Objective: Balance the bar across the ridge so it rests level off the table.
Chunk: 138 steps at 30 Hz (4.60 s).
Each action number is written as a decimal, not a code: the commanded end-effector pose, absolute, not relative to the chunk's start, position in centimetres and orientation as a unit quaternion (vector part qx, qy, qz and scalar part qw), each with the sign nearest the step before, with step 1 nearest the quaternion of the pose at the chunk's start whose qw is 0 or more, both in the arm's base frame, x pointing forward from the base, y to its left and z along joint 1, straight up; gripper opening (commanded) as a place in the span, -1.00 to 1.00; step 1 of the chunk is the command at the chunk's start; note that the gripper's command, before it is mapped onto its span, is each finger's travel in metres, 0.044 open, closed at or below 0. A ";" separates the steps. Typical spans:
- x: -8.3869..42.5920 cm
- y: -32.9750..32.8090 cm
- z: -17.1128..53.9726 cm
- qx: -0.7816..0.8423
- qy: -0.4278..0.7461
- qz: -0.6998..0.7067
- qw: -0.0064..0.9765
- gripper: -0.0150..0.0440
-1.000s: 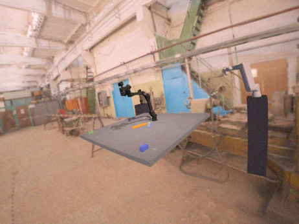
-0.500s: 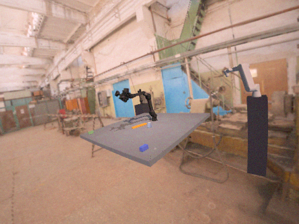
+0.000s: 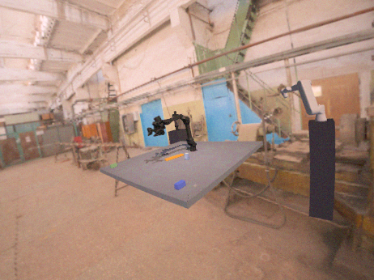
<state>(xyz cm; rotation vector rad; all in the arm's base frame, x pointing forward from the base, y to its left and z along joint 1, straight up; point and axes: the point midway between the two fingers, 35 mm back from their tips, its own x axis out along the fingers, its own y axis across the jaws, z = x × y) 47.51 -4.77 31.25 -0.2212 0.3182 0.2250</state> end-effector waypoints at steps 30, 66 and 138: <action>26.0 -2.3 11.8 0.098 0.683 -0.091 0.718 0.58; 25.6 -2.3 4.7 0.097 0.692 -0.097 0.709 0.58; 25.5 -2.3 14.8 0.097 0.691 -0.096 0.709 -0.49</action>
